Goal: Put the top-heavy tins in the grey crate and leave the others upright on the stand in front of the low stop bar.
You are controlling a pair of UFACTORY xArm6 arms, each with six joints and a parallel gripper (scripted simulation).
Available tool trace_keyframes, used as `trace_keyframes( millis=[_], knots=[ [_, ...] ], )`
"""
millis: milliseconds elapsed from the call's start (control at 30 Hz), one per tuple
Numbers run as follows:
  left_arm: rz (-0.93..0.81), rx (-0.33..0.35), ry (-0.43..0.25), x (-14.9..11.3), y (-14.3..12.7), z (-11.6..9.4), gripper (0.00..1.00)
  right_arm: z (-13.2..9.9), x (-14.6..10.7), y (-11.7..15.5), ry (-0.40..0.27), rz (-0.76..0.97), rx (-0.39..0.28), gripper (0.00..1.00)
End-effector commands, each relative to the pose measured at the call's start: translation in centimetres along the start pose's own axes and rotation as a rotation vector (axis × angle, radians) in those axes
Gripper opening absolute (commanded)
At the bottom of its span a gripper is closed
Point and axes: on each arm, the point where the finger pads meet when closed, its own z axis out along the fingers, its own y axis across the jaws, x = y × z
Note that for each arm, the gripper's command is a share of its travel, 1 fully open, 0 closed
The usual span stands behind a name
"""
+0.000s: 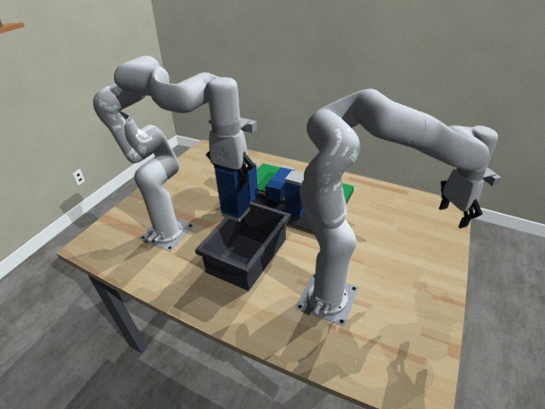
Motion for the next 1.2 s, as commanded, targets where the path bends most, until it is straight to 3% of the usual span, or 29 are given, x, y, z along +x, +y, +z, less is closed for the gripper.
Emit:
trace_keyframes(
  millis=[0,700,1167],
  knots=[
    [0.003,-0.005,0.000,-1.0,0.1,-0.2,0.00,-0.2,0.1,0.0,0.004,0.000,0.000,1.00],
    [0.003,-0.005,0.000,-1.2,0.0,-0.1,0.00,-0.2,0.1,0.0,0.004,0.000,0.000,1.00],
    [0.003,-0.005,0.000,-1.2,0.1,3.5,0.00,-0.2,0.1,0.0,0.004,0.000,0.000,1.00]
  ],
)
